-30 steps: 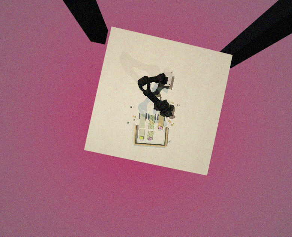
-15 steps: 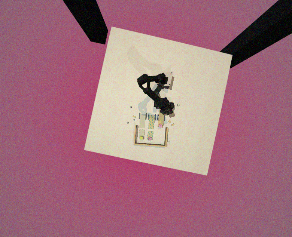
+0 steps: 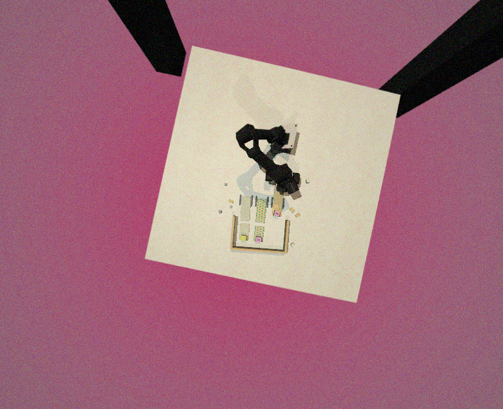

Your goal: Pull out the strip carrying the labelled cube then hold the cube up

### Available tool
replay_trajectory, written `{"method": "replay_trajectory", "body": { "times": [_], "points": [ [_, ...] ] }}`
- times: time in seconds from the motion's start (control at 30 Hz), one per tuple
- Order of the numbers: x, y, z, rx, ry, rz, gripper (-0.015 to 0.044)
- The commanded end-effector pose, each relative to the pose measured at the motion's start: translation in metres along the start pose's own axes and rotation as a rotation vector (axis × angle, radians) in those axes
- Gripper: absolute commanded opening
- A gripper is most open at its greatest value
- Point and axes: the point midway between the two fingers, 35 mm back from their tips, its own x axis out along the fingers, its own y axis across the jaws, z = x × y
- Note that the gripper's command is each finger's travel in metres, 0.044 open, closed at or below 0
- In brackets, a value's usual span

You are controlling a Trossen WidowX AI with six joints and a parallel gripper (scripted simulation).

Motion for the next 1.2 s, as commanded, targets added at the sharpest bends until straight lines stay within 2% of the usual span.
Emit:
{"method": "replay_trajectory", "body": {
  "times": [0.0,1.17],
  "points": [
    [0.005,-0.0017,-0.0157,-0.01,0.03,-0.003,0.0],
    [0.0049,-0.0017,-0.0214,-0.01,0.03,-0.003,0.0]
  ]
}}
